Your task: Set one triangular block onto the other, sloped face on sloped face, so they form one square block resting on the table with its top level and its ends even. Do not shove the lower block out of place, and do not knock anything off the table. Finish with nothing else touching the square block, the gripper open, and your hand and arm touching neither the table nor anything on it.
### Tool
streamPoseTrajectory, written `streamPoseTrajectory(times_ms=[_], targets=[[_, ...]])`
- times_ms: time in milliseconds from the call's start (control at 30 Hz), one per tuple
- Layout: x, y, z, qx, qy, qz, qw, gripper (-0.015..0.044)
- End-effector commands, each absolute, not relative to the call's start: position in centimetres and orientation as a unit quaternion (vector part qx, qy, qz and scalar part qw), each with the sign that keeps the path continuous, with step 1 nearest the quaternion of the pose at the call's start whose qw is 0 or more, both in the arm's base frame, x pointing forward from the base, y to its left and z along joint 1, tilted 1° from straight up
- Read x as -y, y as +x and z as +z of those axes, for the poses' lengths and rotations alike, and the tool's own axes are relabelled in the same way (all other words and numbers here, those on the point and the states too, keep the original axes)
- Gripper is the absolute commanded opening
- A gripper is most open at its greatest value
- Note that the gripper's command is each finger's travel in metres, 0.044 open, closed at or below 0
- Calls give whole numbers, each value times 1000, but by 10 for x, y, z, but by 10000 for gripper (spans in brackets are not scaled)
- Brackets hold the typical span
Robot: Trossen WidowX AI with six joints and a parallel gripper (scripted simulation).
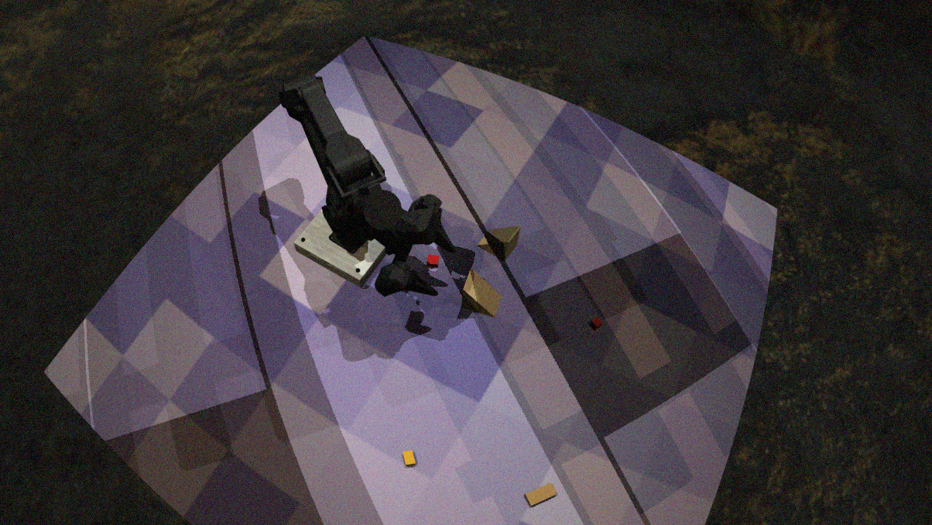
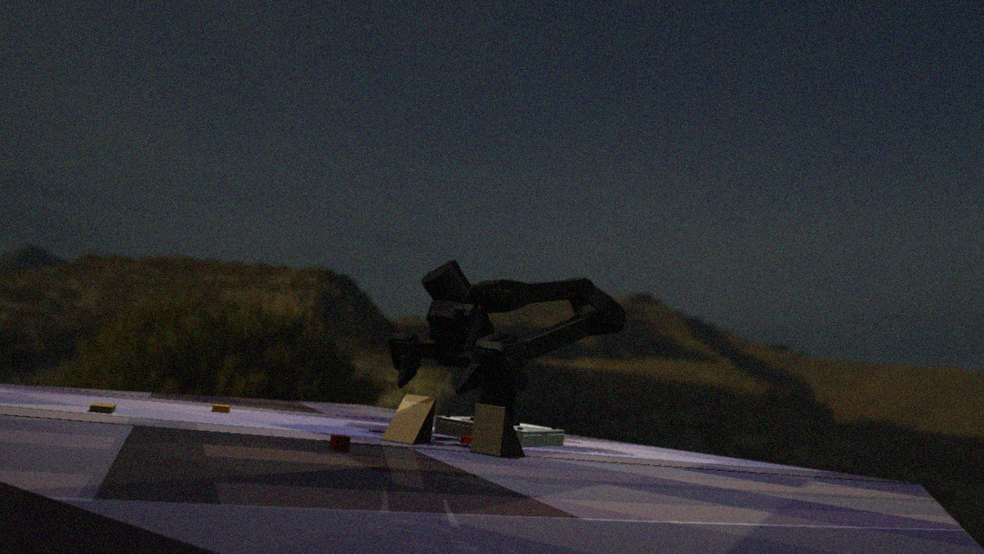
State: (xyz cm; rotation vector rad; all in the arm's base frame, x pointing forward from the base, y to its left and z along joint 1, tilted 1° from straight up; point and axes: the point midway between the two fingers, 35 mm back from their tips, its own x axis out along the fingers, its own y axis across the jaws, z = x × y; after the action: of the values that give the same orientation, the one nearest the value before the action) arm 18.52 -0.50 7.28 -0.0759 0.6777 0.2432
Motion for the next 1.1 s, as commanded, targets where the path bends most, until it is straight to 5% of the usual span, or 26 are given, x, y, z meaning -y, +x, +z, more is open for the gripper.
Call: streamPoseTrajectory(times_ms=[0,1067], targets=[[6,191,68,-334,-36,118,934,440],[-3,232,37,-336,-35,120,934,440]])
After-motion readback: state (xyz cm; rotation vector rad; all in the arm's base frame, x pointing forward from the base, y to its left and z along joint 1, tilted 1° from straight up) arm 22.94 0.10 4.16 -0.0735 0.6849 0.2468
